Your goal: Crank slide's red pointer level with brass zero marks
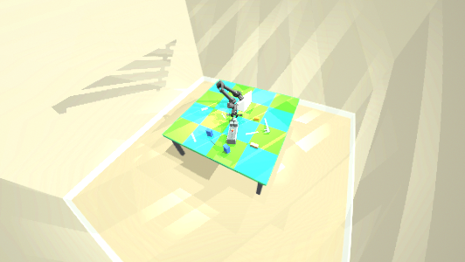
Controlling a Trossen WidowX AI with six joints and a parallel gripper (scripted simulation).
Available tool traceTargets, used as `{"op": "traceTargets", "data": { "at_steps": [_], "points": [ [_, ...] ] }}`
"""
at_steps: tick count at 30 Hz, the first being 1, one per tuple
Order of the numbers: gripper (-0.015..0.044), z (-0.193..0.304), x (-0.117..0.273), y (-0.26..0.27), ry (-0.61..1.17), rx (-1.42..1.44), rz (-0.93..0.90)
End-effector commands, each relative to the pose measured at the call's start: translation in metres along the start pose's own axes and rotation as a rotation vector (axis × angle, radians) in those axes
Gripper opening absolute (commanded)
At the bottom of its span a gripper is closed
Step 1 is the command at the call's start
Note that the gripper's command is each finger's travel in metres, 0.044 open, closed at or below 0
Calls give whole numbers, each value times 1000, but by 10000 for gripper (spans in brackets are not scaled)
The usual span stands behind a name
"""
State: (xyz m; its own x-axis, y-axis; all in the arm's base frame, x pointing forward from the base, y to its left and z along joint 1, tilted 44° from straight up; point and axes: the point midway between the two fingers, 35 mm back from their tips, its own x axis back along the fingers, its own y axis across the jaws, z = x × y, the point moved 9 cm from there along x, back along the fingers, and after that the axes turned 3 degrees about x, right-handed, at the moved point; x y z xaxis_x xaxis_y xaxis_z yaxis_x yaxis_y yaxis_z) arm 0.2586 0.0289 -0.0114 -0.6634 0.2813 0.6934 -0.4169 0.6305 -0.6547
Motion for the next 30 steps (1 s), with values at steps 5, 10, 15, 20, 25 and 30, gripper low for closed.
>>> {"op": "traceTargets", "data": {
  "at_steps": [5, 10, 15, 20, 25, 30],
  "points": [
    [0, -1, 2, -8, 3, -9, 25],
    [0, -2, 3, -10, 3, -9, 25],
    [0, -3, 5, -12, 3, -9, 25],
    [0, -5, 7, -15, 3, -9, 25],
    [0, -7, 10, -18, 3, -9, 25],
    [0, -11, 13, -21, 3, -9, 25]
  ]
}}
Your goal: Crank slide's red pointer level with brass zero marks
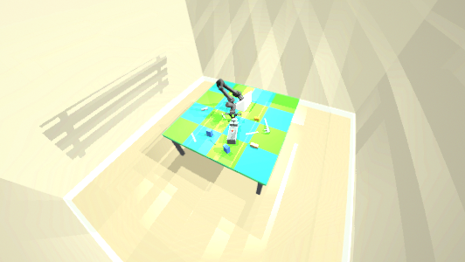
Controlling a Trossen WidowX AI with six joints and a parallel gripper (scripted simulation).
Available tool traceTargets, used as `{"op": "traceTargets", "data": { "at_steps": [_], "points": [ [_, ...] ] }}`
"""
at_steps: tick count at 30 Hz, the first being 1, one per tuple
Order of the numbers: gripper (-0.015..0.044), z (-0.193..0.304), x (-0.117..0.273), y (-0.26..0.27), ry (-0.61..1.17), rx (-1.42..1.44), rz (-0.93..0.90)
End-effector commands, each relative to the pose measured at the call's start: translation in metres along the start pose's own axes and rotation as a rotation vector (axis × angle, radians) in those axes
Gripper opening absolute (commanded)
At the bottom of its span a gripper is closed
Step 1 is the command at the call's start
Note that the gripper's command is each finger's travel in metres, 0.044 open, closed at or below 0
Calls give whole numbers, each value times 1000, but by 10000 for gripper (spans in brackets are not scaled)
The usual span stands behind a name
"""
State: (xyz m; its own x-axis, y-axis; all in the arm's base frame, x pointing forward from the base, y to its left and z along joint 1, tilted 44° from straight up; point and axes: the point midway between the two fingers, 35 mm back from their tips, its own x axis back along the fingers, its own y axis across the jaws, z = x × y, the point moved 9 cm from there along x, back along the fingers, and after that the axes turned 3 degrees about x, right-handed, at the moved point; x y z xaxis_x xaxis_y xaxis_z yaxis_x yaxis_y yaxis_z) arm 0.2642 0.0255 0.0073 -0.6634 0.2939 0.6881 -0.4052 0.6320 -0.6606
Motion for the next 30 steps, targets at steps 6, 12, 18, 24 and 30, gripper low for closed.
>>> {"op": "traceTargets", "data": {
  "at_steps": [6, 12, 18, 24, 30],
  "points": [
    [0, -9, 10, -7, -5, -2, 14],
    [0, -15, 16, -7, -5, -3, 14],
    [0, -21, 22, -5, -5, -3, 13],
    [0, -26, 27, -1, -5, -3, 13],
    [0, -30, 31, 4, -6, -4, 13]
  ]
}}
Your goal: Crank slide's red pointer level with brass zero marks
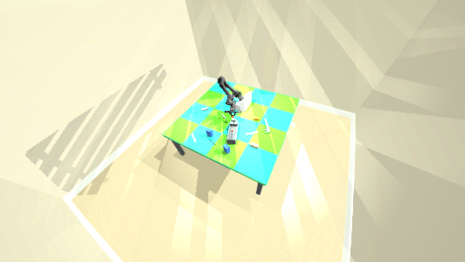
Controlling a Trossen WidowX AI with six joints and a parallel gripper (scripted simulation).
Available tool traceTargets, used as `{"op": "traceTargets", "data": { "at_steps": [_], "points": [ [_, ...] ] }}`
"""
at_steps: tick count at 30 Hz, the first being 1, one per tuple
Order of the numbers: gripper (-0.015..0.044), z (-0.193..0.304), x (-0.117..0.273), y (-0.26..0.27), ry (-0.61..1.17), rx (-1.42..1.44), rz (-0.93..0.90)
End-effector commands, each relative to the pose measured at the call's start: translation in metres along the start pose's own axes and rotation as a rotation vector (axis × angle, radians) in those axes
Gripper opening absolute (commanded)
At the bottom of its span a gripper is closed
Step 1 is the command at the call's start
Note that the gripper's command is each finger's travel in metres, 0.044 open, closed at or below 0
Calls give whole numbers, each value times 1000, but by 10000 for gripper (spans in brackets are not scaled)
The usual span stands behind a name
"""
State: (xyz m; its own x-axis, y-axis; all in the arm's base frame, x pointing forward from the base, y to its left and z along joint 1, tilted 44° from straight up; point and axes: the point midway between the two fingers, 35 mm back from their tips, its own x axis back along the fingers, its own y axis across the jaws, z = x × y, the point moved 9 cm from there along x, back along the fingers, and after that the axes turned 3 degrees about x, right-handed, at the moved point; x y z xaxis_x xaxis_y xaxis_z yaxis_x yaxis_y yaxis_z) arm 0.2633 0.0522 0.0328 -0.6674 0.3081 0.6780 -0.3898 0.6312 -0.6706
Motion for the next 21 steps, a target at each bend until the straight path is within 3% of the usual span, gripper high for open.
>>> {"op": "traceTargets", "data": {
  "at_steps": [1, 21],
  "points": [
    [0, -5, 6, 5, -10, 2, -5],
    [0, -10, 10, 24, -11, 1, -6]
  ]
}}
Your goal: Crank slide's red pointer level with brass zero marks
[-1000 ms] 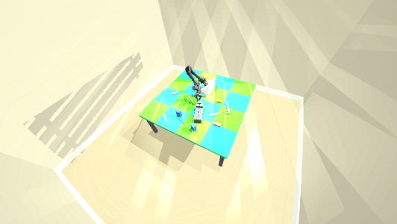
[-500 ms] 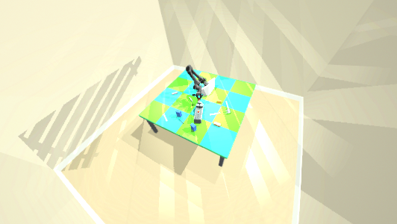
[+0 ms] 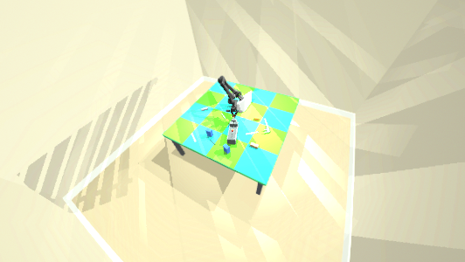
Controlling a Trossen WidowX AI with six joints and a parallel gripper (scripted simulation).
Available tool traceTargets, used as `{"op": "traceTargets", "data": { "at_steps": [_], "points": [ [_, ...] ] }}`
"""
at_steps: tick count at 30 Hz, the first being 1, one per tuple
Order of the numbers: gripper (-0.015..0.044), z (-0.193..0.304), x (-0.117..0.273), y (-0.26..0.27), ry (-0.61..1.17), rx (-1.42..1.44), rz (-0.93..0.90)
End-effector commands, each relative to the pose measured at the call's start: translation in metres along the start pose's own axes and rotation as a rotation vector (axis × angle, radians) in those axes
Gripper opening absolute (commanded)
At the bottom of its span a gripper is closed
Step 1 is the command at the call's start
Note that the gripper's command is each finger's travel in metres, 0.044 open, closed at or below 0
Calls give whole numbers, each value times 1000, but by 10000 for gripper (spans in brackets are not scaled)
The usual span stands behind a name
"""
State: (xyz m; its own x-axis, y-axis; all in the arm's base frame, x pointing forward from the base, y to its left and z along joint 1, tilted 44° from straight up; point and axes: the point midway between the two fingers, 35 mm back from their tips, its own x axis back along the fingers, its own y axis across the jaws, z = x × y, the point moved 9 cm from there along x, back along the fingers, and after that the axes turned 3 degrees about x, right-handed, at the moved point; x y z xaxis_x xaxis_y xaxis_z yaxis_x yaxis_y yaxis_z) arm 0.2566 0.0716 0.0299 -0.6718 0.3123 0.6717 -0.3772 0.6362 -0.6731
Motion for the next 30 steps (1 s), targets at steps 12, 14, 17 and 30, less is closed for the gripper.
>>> {"op": "traceTargets", "data": {
  "at_steps": [12, 14, 17, 30],
  "points": [
    [0, -1, 2, 12, -9, 12, -14],
    [0, -1, 1, 12, -9, 12, -14],
    [0, -1, 1, 13, -9, 12, -14],
    [0, -1, 0, 17, -9, 12, -15]
  ]
}}
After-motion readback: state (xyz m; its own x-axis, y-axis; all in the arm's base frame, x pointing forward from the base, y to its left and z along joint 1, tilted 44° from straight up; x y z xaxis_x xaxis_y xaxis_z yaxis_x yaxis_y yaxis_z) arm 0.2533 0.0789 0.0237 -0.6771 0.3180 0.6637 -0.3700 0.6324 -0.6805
